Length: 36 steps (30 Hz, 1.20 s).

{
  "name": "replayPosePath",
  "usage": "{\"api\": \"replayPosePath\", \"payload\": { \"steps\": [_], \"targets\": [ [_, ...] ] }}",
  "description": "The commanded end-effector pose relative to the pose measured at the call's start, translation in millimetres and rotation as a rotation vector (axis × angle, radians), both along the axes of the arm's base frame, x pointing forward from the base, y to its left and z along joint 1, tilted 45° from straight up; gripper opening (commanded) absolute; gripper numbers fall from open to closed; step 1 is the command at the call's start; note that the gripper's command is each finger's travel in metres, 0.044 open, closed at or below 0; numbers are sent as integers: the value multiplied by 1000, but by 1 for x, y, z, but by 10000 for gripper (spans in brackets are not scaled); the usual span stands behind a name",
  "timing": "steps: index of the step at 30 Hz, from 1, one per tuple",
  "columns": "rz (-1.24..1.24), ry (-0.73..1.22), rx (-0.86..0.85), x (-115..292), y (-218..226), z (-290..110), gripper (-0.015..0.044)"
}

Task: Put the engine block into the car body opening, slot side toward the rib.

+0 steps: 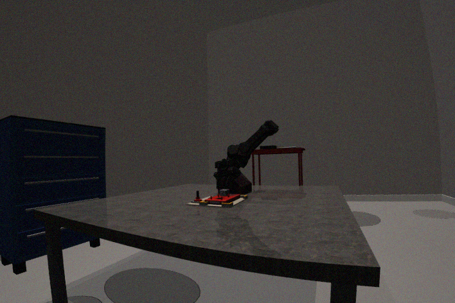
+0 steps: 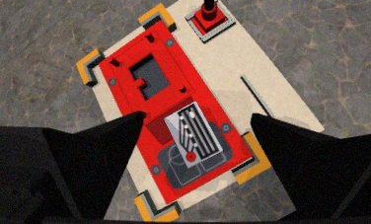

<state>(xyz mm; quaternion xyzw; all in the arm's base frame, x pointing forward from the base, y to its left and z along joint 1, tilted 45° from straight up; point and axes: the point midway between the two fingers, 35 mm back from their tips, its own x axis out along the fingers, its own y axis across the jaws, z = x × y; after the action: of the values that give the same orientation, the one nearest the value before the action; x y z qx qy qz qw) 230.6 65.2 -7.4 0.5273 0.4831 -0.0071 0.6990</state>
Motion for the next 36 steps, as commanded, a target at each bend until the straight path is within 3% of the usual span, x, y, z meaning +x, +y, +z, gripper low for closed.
{"api": "replayPosePath", "payload": {
  "steps": [1, 36],
  "targets": [
    [-71, 85, 62, 4, -2, 0, 440],
    [-707, 819, 494, 9, -10, -3, 440]
  ]
}}
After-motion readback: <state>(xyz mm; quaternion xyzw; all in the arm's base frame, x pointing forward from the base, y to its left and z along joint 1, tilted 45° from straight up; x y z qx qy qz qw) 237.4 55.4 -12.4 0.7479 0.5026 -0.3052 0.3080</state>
